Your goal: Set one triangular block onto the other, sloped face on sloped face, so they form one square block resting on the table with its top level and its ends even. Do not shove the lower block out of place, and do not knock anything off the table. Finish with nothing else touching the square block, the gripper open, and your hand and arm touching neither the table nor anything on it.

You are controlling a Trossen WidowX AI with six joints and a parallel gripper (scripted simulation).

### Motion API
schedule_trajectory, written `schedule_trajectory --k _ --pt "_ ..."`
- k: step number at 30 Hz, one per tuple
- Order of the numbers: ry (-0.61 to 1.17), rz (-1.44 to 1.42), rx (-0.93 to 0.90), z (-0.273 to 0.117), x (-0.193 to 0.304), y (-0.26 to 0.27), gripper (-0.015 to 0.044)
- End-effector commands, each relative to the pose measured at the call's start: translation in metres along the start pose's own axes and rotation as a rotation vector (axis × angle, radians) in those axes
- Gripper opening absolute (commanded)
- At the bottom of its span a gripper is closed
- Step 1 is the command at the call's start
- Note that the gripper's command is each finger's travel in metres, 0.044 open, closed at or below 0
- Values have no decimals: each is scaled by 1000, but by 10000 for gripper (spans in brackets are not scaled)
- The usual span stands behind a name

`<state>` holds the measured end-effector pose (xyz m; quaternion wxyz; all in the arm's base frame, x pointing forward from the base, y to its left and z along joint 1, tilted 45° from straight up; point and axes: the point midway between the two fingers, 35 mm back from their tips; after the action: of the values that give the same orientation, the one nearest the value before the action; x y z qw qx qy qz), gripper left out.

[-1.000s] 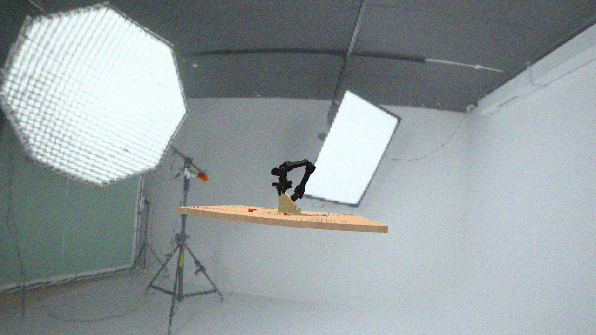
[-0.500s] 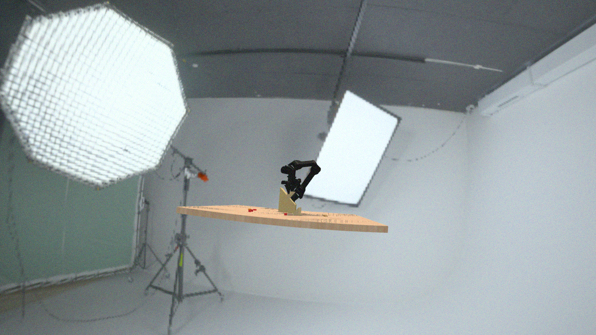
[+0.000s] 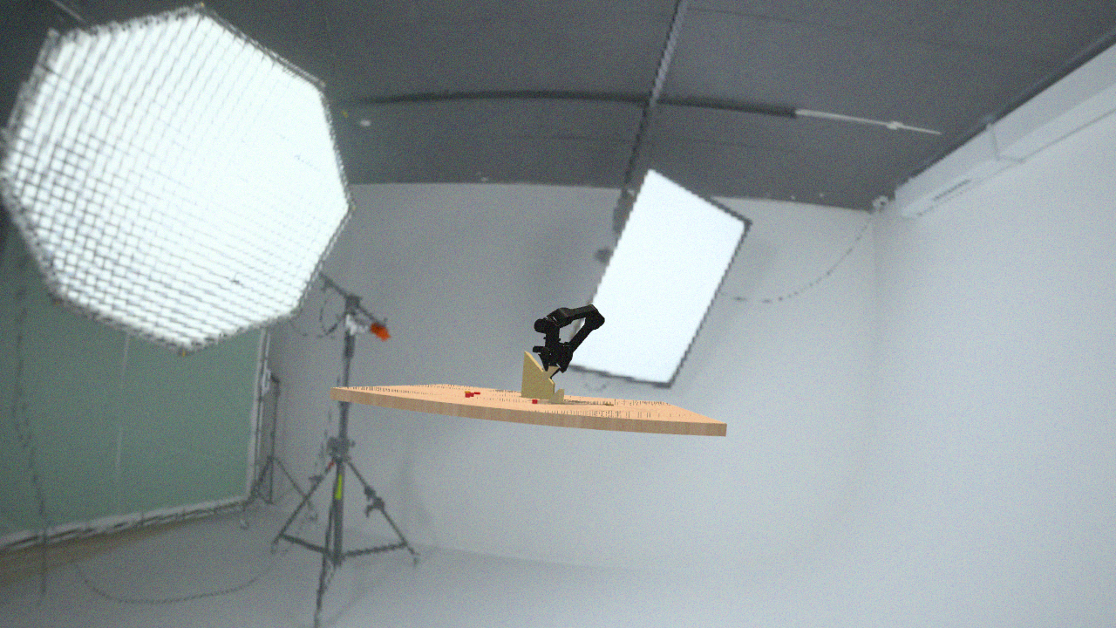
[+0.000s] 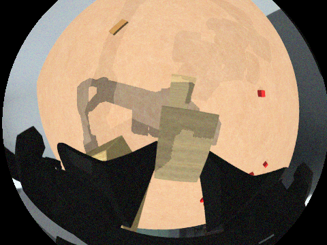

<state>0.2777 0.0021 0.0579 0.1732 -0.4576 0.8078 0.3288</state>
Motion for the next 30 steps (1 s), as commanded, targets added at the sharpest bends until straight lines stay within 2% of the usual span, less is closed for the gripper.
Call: schedule_trajectory --k 1,18,30 --pt "-5 5 1 13 -6 0 0" --pt "-13 3 -4 68 -23 2 0" --pt "-10 6 4 69 -24 3 0"
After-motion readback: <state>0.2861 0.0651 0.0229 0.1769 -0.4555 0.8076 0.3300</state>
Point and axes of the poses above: the point midway between the two fingers, 35 mm back from their tips, its own z axis out along the fingers, its own y axis across the jaws, x = y × z, and after that the axes turned 1 degree about z, right-handed
